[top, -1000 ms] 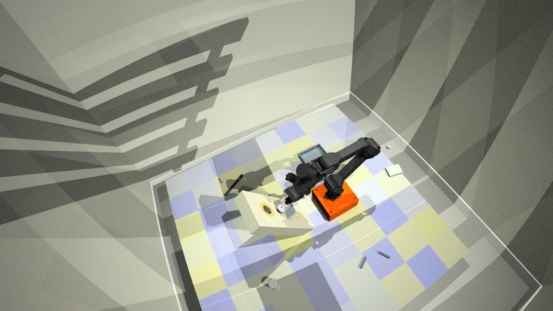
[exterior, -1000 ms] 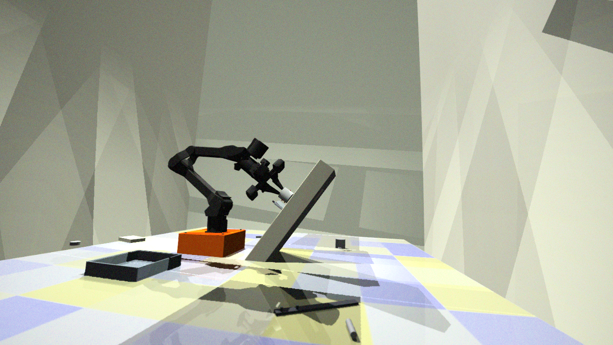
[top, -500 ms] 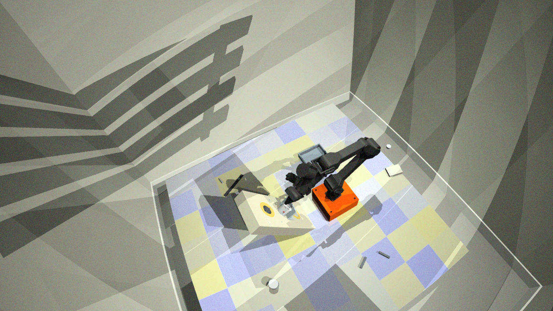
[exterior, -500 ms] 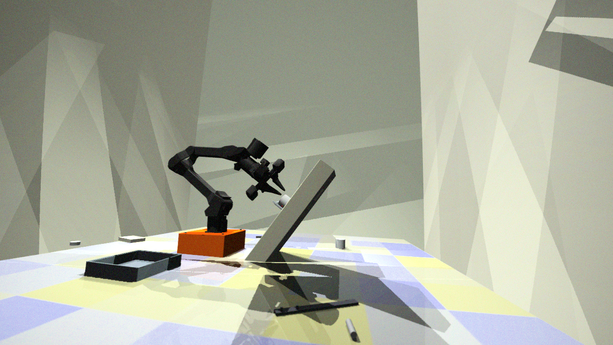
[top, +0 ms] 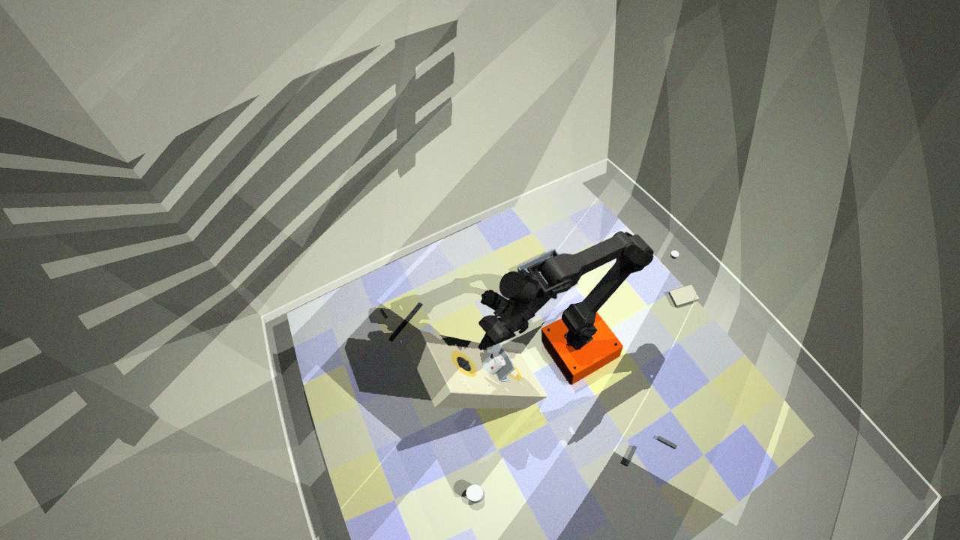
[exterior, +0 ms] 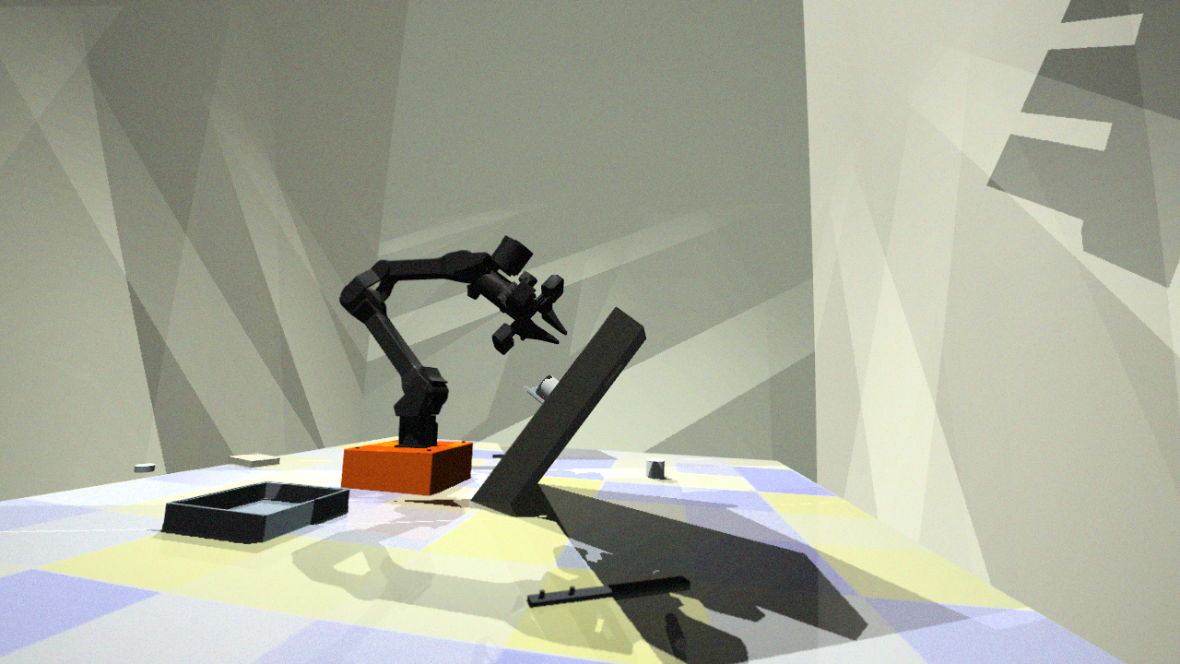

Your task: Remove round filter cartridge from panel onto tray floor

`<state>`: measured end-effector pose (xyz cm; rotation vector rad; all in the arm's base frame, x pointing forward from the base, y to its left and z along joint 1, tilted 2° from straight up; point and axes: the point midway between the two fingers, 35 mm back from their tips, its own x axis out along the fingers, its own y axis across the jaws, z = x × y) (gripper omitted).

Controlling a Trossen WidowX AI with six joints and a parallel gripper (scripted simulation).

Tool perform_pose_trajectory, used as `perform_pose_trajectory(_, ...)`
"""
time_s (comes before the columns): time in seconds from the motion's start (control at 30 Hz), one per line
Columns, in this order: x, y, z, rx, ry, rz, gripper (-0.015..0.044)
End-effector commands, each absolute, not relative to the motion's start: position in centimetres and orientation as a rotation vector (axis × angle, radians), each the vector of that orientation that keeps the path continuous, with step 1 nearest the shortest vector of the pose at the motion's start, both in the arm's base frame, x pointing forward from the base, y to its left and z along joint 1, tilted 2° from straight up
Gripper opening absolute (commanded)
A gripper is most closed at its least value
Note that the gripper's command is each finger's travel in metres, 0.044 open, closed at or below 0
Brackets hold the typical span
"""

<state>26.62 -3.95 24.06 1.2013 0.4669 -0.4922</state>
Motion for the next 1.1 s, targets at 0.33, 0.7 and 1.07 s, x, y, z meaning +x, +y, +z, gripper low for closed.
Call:
perform_pose_trajectory(0.33, 26.5, -3.9, 30.1, 1.058, 0.538, -0.473, 0.0305)
perform_pose_trajectory(0.7, 23.1, -3.0, 19.4, 0.094, 1.055, -0.131, 0.0305)
perform_pose_trajectory(1.07, 23.1, -3.0, 19.0, 0.08, 1.062, -0.122, 0.0305)
